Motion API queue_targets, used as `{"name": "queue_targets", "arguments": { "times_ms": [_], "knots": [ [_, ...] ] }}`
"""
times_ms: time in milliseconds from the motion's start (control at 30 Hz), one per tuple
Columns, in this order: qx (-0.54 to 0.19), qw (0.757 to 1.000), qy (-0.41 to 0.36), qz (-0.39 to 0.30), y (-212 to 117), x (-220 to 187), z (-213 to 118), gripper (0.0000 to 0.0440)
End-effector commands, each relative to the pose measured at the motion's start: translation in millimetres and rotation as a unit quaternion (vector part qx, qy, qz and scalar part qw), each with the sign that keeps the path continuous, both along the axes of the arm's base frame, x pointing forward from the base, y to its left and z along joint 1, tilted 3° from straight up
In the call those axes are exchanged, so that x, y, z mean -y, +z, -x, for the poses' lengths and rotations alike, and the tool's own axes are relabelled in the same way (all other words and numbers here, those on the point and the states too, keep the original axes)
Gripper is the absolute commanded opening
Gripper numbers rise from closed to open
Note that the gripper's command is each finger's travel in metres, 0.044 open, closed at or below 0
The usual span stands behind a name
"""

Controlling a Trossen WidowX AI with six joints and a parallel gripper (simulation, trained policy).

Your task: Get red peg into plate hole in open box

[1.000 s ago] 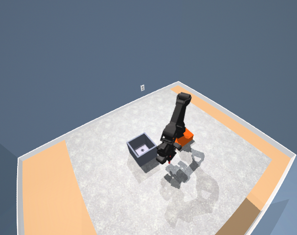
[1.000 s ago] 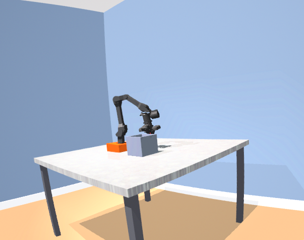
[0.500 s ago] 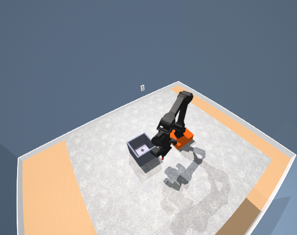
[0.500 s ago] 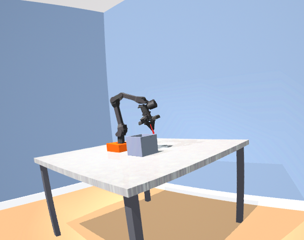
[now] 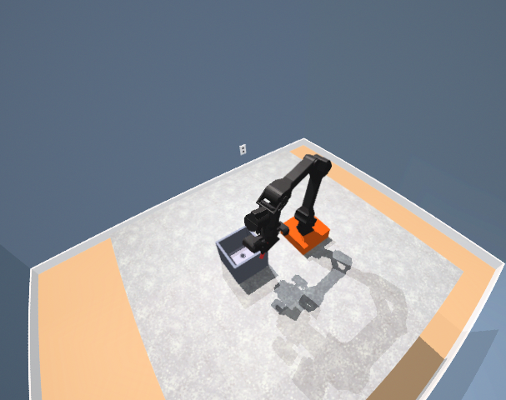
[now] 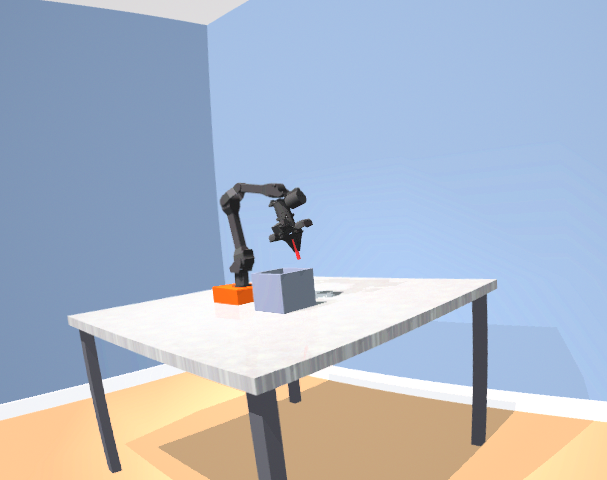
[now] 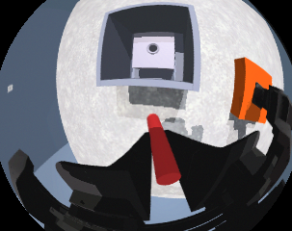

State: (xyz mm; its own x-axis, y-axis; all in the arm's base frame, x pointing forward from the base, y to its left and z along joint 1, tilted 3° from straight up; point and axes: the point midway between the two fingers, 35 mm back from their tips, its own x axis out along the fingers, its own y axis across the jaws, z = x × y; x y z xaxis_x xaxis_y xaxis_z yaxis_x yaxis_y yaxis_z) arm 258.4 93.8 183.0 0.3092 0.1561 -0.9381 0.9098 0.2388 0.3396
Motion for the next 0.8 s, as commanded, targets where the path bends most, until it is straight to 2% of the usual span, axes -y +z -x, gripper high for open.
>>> {"name": "queue_targets", "arguments": {
  "times_ms": [0,767],
  "knots": [
    [-0.005,1.0,-0.005,0.015,-1,12,-3,0.0],
    [-0.059,0.997,-0.03,0.049,-20,72,-25,0.0]
  ]
}}
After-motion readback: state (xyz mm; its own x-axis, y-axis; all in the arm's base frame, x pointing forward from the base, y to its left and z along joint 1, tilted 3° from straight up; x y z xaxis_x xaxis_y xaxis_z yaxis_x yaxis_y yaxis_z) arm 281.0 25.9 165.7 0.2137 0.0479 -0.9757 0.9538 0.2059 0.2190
